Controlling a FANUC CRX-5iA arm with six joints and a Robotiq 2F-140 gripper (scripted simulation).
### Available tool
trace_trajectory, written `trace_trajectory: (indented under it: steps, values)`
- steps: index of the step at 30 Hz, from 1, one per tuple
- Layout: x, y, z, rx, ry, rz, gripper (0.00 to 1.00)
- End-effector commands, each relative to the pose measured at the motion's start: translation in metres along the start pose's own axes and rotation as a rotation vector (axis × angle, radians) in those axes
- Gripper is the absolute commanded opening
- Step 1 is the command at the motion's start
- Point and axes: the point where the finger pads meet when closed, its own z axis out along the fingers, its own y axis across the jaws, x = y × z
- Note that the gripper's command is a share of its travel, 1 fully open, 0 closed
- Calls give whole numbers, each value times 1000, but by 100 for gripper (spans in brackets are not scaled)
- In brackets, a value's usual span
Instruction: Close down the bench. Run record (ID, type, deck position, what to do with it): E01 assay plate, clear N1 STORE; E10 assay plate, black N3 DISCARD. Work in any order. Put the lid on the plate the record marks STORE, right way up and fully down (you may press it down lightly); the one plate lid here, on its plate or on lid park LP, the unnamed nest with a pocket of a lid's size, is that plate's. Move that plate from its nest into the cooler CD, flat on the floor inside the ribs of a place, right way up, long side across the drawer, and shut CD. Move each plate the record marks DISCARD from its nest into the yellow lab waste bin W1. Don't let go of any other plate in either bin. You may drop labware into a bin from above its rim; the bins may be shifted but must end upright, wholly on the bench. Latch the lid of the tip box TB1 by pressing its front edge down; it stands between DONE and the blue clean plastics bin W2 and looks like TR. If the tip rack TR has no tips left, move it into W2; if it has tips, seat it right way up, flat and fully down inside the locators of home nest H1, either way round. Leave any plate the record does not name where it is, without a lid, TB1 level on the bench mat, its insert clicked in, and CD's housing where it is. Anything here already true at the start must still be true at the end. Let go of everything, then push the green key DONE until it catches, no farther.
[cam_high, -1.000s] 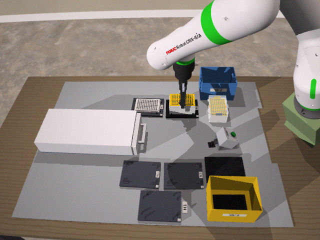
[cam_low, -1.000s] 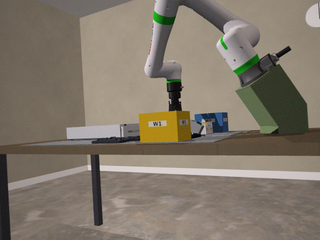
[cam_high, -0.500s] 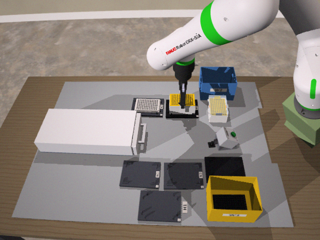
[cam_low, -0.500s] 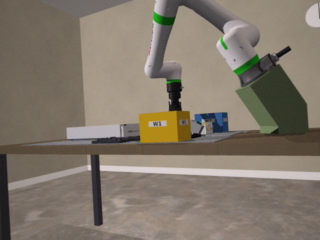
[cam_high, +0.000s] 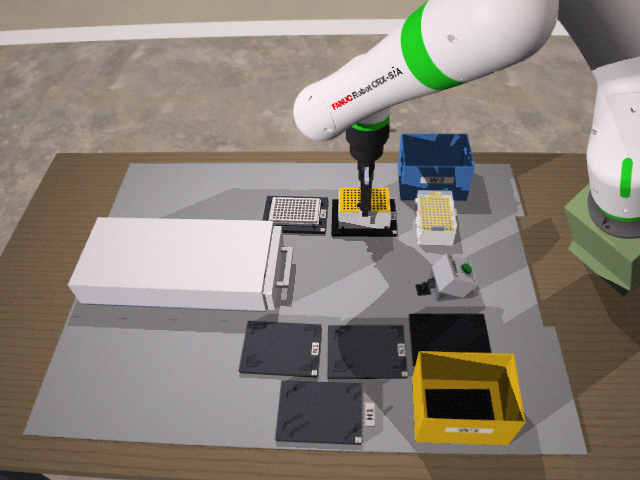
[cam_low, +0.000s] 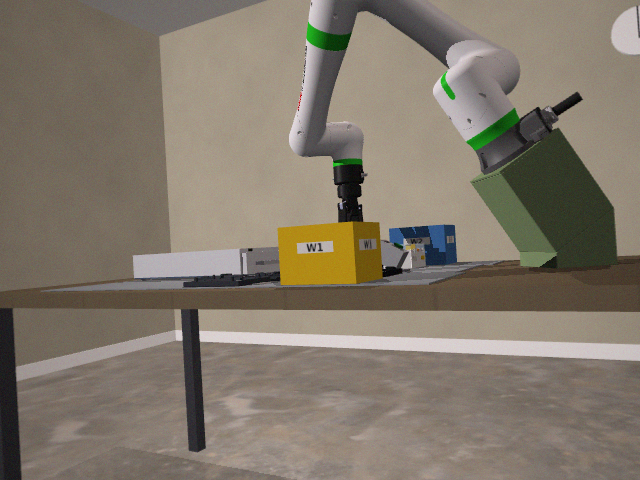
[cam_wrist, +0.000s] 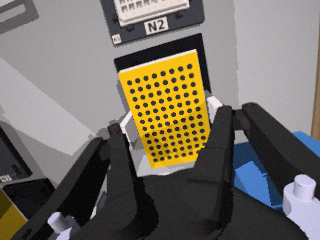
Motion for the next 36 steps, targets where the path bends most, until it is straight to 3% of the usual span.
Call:
trace_trajectory:
  steps: [1,4,5,36]
  values:
    - [0,0,0,0,0,0,56]
    - [0,0,0,0,0,0,55]
    - [0,0,0,0,0,0,0]
    - [0,0,-1,0,0,0,0]
